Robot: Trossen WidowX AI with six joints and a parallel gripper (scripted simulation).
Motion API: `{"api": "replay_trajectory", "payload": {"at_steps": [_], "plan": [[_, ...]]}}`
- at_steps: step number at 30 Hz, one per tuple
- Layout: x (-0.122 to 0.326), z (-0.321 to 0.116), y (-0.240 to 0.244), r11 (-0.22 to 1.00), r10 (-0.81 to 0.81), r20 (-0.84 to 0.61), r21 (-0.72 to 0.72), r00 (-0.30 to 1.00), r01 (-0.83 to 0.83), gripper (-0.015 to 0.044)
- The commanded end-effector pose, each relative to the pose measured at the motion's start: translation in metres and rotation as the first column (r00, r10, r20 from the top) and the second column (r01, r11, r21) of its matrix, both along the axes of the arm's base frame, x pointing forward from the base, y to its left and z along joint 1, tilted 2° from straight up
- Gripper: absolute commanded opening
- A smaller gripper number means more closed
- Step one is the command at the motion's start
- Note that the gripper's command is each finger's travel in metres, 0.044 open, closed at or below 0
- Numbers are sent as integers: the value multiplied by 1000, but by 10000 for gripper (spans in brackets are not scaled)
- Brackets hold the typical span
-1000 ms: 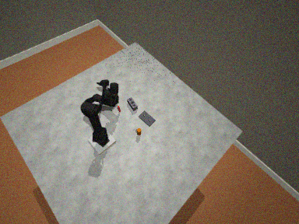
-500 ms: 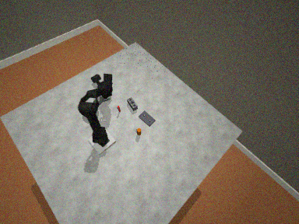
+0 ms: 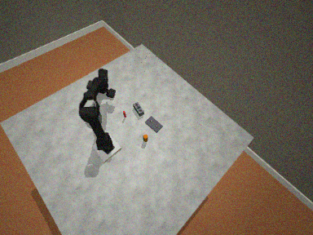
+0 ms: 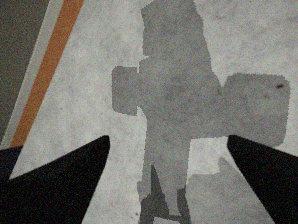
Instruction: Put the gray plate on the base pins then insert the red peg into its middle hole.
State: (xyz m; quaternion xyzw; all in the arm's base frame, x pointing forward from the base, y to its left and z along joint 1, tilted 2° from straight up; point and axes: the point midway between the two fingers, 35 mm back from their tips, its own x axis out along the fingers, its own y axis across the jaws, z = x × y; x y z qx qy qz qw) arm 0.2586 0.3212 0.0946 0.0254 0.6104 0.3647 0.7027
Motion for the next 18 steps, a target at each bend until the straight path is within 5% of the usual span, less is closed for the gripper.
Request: {"api": "replay_trajectory", "payload": {"at_steps": [1,18], "plan": [[-41,44,-43,667,663,52,-494,746,-558,440],[-45,47,-49,626,693,23,-515,721,-586,440]]}}
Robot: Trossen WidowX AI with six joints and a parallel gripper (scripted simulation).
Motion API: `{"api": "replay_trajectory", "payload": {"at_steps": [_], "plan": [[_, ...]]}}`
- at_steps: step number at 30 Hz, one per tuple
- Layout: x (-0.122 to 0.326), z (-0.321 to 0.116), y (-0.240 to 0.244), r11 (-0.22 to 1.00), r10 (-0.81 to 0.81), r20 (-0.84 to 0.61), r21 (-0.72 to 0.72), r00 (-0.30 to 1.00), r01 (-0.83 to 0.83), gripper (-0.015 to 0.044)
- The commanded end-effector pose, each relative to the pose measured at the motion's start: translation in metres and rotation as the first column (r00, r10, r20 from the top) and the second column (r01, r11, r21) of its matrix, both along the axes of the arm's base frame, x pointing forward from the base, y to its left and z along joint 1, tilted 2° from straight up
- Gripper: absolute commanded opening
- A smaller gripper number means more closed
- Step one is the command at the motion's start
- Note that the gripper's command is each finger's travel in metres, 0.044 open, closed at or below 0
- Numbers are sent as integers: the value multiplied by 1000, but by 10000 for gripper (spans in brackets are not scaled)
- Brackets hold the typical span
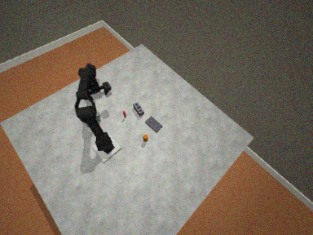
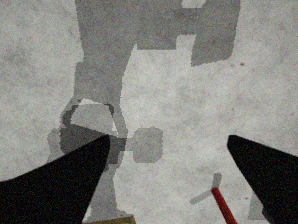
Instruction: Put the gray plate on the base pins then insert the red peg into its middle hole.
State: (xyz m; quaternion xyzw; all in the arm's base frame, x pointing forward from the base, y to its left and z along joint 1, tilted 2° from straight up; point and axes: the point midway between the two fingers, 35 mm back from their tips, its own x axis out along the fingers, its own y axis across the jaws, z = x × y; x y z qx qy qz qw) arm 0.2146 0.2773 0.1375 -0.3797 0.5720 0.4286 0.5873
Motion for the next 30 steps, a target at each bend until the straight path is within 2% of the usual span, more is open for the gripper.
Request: {"api": "replay_trajectory", "payload": {"at_steps": [1,5,7,14,20,23,30], "plan": [[-1,5,-5,998,51,8,-36,999,-51,440],[1,5,-6,998,51,9,-35,999,-50,440],[19,5,-19,999,45,13,-32,999,-44,440],[99,3,-105,999,27,34,-30,999,-26,440],[141,-1,-197,998,32,32,-53,999,-31,440],[150,-4,-231,997,50,20,-55,999,-49,440],[144,-7,-238,997,51,19,-56,998,-50,440]]}}
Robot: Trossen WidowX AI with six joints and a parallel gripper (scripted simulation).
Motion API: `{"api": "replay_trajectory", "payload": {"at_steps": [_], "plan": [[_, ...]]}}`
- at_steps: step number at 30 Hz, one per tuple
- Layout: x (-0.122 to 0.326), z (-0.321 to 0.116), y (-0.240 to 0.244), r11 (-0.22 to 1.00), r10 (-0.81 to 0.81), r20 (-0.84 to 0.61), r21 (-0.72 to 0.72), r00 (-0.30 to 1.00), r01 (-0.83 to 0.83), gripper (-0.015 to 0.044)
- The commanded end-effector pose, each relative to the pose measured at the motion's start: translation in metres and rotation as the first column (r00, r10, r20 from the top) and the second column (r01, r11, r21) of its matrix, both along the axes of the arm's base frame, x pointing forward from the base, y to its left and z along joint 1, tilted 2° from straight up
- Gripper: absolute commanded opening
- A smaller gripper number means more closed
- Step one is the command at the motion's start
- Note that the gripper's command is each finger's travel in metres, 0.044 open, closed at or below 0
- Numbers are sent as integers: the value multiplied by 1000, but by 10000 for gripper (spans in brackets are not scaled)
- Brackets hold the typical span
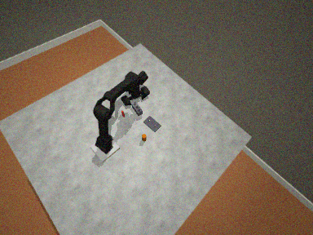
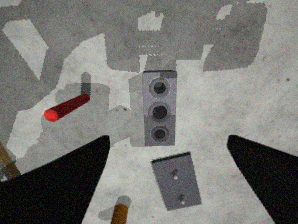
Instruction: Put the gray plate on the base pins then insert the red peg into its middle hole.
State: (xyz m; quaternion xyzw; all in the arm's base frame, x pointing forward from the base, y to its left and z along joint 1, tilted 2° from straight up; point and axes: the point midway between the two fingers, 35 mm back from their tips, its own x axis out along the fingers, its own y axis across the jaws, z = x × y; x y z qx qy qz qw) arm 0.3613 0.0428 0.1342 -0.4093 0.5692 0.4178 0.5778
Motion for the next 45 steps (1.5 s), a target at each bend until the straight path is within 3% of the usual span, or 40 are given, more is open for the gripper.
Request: {"api": "replay_trajectory", "payload": {"at_steps": [1,5,45], "plan": [[-3,-10,-3,1000,19,-6,-4,1000,-19,440],[-3,-40,-3,1000,19,-6,-4,1000,-19,440],[-2,-99,0,1000,19,-6,-3,1000,-19,440]]}}
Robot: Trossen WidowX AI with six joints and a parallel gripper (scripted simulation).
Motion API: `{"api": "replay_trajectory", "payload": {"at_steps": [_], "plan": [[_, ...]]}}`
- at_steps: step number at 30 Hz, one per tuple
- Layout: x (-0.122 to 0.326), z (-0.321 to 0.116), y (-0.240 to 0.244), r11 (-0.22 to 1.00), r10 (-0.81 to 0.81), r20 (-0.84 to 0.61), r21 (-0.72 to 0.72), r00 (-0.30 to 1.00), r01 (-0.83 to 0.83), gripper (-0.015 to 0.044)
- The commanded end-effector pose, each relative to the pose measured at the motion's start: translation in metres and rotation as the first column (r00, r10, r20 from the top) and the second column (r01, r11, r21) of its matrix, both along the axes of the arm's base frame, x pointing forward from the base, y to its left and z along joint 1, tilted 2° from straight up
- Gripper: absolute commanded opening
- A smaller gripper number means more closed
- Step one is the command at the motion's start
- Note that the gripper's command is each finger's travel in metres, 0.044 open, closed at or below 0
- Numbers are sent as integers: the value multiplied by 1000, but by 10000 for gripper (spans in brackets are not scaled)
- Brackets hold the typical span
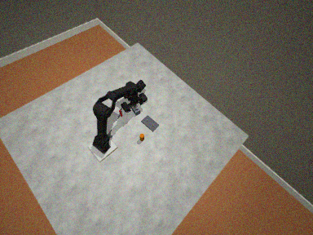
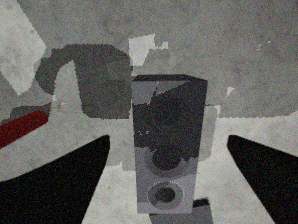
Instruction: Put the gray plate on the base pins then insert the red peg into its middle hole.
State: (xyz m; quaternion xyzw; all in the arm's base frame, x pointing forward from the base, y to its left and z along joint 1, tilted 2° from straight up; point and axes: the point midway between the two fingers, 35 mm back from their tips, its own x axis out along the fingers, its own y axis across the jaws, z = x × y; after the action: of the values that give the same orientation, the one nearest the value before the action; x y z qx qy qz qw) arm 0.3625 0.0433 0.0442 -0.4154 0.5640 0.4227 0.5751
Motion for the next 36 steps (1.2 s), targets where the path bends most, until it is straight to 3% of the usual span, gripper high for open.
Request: {"api": "replay_trajectory", "payload": {"at_steps": [1,10,21,30,33,36], "plan": [[-3,-10,0,1000,0,-10,-4,1000,0,440],[-4,-22,0,1000,0,-10,-4,1000,0,440],[-4,-22,0,1000,0,-10,-4,1000,0,151],[-4,-22,0,1000,0,-10,-4,1000,0,91],[-3,-20,0,1000,0,-10,-4,1000,0,12],[-2,-12,0,1000,0,-10,-4,1000,0,0]]}}
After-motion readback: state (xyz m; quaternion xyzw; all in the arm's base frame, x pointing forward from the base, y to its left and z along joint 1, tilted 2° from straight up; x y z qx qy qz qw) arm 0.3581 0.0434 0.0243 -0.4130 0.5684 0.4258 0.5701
